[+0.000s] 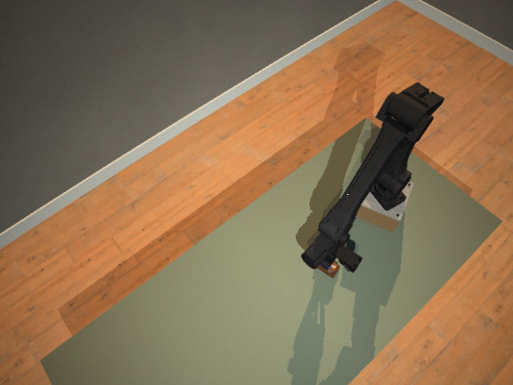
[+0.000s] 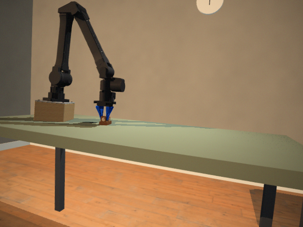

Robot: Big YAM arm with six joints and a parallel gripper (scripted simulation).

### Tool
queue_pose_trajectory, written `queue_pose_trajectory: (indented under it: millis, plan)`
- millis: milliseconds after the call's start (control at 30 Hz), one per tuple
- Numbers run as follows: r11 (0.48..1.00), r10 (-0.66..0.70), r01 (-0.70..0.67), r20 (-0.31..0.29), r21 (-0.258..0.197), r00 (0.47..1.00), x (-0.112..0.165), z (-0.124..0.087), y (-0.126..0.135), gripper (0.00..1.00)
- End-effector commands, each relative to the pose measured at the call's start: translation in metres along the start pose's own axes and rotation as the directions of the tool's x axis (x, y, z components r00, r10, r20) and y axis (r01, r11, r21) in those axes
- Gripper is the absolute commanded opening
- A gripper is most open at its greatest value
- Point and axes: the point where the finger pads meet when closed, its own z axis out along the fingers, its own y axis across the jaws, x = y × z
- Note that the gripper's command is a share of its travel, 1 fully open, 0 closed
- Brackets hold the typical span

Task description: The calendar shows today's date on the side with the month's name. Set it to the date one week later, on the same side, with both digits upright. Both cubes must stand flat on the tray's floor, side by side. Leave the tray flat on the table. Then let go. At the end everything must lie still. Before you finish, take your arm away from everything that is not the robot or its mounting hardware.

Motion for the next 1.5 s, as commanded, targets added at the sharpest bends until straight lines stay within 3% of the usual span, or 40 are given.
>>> queue_pose_trajectory:
  millis: [0, 1467]
  plan:
    - [0.999, -0.007, 0.008, -0.002, 0.045, 1.0, 0.001, -0.015, -0.019, 0.27]
    - [0.999, -0.007, 0.008, -0.002, 0.045, 1.0, 0.001, -0.023, -0.02, 0.27]
